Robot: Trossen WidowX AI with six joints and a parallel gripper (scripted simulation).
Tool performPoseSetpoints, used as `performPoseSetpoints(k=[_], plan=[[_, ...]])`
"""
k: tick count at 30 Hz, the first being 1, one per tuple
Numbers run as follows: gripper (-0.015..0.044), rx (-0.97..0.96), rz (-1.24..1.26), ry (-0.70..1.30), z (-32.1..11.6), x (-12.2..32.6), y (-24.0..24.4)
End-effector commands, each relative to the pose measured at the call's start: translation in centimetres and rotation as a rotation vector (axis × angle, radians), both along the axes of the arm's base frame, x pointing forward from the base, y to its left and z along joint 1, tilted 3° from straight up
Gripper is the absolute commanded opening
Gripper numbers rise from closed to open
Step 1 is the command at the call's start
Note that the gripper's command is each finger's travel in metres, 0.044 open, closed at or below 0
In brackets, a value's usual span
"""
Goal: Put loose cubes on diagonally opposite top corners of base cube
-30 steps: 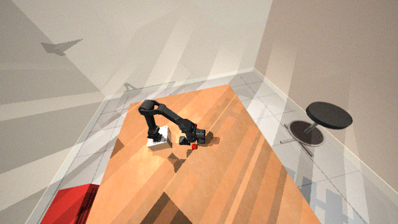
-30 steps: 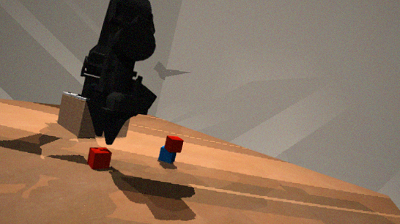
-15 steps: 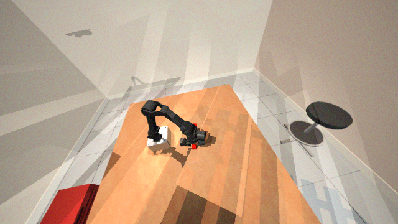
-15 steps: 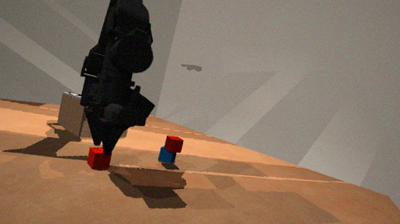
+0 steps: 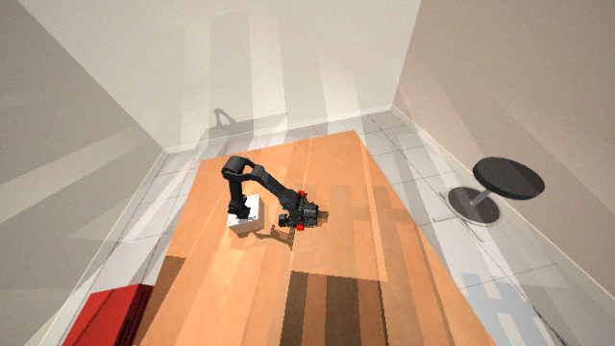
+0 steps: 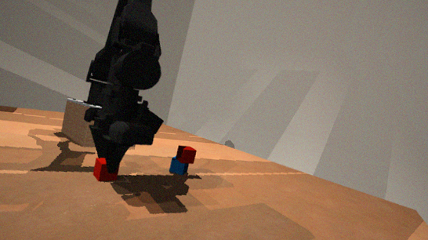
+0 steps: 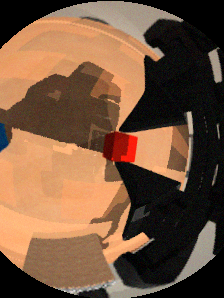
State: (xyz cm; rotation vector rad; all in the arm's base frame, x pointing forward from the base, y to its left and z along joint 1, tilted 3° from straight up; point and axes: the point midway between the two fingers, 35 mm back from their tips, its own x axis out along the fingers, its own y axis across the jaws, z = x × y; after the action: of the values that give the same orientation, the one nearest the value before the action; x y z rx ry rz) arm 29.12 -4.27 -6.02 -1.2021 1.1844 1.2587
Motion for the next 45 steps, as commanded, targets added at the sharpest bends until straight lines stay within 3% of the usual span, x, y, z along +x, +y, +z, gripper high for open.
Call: performPoseSetpoints(k=[1,38,45], plan=[[0.0105,-0.003,0.001,0.005,-0.2,-0.2,0.0],[0.0105,-0.003,0.001,0.004,10.6,0.3,-0.3],[0.0105,-0.004,-0.063,0.006,10.8,0.4,0.4]])
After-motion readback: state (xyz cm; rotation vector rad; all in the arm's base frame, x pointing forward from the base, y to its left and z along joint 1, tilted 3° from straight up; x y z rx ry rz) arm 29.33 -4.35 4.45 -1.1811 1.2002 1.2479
